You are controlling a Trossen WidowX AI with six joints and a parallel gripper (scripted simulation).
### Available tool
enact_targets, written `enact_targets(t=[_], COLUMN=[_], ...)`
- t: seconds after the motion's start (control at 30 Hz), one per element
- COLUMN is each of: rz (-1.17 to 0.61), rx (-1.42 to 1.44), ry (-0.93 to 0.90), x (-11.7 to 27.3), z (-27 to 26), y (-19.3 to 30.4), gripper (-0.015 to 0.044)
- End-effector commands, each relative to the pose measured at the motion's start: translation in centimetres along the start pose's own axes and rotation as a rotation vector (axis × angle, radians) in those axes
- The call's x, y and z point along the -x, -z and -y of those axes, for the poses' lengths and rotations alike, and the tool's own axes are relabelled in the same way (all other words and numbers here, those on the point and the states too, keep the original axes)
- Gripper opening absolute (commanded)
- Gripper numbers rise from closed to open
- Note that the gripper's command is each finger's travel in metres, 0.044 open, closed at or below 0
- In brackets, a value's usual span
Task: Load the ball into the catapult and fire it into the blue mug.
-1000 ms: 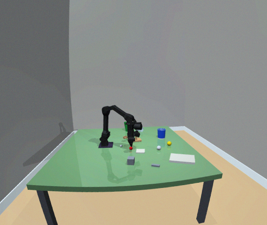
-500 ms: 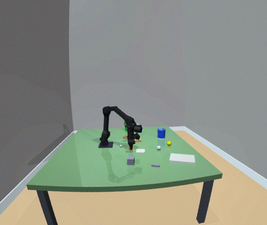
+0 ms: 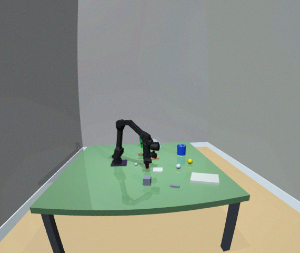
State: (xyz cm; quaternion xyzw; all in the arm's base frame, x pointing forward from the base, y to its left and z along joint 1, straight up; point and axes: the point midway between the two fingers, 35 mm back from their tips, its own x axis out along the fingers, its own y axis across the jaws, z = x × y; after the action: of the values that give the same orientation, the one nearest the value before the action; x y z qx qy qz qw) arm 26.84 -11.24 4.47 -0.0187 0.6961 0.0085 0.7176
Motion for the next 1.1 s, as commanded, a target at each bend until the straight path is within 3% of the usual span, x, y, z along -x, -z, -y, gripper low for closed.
enact_targets(t=[0.0,0.17,0.87,1.07], rz=[-0.003,-0.003,-0.003,-0.003], rx=[0.003,0.003,0.003,0.003], ry=[-0.002,-0.002,-0.002,-0.002], x=[-0.1,0.6,11.7,12.5], z=[-0.1,0.0,-0.2,-0.2], y=[0.1,-0.1,-0.2,0.0], gripper=[0.0103,0.0,0.0,0.0])
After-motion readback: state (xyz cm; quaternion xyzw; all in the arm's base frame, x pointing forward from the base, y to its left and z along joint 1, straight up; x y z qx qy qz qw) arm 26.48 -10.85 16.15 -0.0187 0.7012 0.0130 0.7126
